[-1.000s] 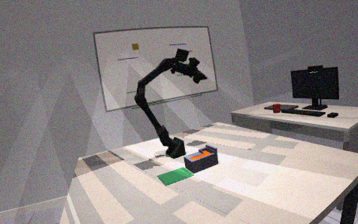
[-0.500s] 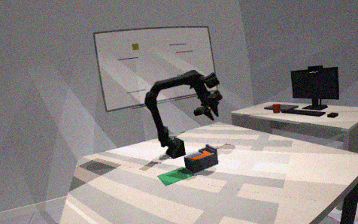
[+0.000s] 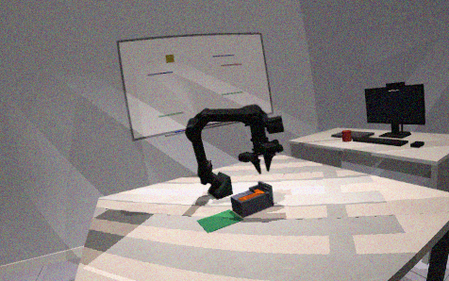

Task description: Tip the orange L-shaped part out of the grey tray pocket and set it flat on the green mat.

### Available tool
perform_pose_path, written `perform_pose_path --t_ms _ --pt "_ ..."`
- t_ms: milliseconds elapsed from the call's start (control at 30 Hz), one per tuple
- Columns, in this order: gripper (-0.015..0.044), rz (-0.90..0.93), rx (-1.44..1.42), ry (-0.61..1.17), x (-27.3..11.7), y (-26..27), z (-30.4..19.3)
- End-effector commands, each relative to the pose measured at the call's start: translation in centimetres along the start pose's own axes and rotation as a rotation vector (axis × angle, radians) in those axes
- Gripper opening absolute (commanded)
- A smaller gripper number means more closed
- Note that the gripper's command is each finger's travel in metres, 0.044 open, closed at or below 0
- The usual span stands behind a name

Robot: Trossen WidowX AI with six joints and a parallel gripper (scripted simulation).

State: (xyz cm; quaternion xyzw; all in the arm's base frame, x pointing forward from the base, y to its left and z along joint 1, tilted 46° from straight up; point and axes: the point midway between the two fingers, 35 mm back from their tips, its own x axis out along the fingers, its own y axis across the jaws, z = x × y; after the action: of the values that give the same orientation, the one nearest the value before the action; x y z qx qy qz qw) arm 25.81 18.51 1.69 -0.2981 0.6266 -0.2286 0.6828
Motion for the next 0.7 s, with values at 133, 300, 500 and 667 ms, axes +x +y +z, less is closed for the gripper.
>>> perform_pose_path --t_ms 133,300,500,667 --pt "0.0180 -0.017 0.000 0.009 6.6 -0.6 -0.2" --pt "0.0180 -0.017 0.000 0.009 6.6 -0.6 -0.2" --pt "0.0180 -0.017 0.000 0.009 7.2 -0.6 -0.1" --pt "0.0180 -0.017 0.000 0.009 8.0 -0.6 -0.1"
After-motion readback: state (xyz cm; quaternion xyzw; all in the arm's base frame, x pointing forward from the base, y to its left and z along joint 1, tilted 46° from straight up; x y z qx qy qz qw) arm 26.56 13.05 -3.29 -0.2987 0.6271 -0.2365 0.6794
